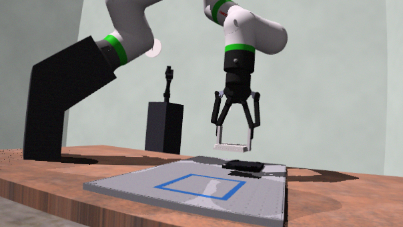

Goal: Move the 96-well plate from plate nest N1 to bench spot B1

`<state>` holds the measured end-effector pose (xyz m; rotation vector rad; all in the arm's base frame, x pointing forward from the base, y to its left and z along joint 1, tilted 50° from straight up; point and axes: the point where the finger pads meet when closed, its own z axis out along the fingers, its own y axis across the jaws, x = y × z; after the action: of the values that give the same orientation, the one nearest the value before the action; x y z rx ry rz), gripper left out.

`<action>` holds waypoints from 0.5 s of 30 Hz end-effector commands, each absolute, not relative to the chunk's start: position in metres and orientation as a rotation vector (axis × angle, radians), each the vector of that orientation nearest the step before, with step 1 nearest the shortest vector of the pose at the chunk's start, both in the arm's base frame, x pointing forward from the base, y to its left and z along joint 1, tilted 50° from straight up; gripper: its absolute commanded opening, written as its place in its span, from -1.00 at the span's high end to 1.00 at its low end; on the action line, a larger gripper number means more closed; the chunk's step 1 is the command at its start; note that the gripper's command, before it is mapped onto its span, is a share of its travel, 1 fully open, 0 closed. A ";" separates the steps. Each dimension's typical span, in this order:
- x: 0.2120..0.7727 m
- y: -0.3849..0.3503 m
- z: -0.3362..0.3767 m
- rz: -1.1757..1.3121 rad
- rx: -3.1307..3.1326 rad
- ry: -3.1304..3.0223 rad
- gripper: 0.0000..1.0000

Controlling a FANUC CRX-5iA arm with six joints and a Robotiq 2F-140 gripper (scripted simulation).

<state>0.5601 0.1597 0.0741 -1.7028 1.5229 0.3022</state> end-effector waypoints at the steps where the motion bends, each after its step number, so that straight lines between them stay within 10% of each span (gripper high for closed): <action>1: 0.562 0.153 0.068 0.302 -1.703 1.522 1.00; 15: 0.570 0.126 0.040 0.302 -1.703 1.522 1.00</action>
<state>0.5687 0.1298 0.0437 -1.7026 1.5229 0.3024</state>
